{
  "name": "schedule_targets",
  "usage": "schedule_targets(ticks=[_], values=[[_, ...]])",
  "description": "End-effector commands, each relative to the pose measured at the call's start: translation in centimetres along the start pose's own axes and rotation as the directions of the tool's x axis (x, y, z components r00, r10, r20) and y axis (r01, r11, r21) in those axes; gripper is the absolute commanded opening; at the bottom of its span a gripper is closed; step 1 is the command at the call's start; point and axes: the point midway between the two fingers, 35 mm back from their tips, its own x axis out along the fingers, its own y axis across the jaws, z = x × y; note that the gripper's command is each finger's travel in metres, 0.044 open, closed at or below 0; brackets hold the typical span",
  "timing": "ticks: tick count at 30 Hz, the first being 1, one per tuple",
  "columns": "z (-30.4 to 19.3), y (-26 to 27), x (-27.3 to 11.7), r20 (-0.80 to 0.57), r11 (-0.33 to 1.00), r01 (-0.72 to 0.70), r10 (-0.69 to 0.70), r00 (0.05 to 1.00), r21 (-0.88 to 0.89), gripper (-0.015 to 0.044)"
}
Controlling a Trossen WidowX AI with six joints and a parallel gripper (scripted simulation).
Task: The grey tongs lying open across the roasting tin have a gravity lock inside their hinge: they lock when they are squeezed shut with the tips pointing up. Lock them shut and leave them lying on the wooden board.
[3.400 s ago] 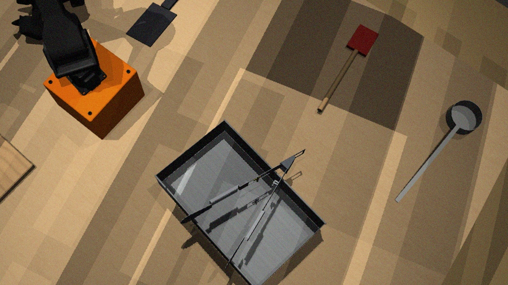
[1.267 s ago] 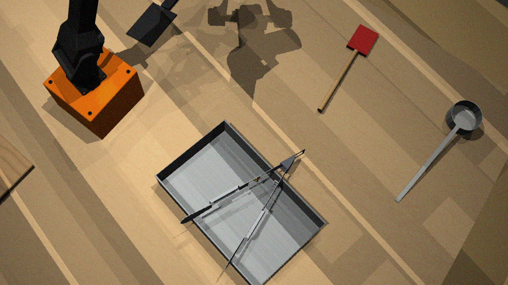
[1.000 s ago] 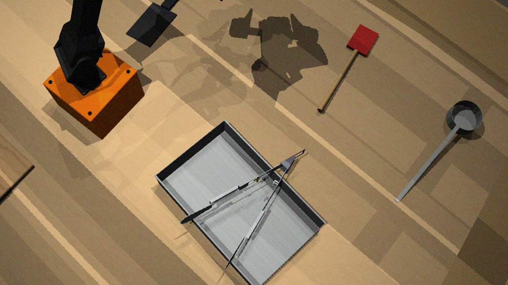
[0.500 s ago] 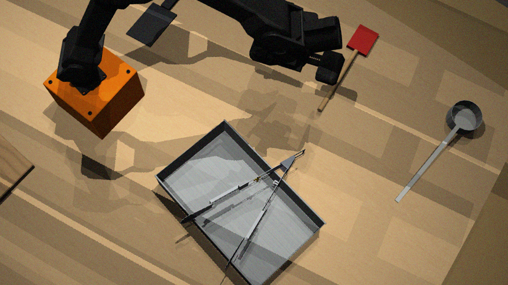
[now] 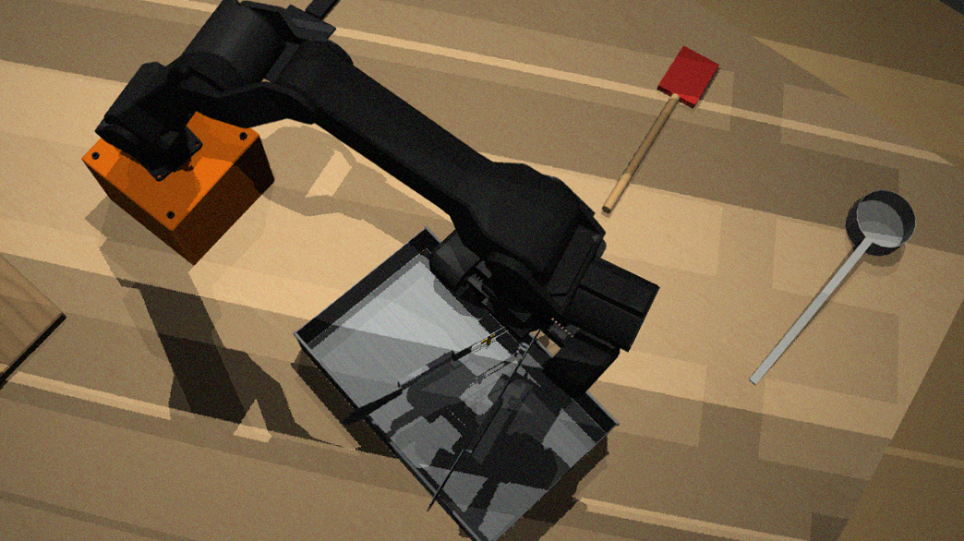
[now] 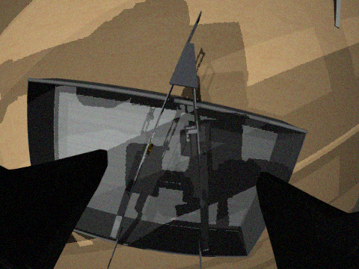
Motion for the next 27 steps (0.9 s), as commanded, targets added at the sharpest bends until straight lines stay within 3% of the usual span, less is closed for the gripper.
schedule_targets(ticks=[1, 27], values=[[-2.4, -0.1, -0.4, -0.045, 0.999, -0.039, 0.04, 0.998, 0.016, 0.044], [-3.5, 0.3, 0.8, -0.046, 0.999, -0.039, 0.04, 0.998, 0.016, 0.044]])
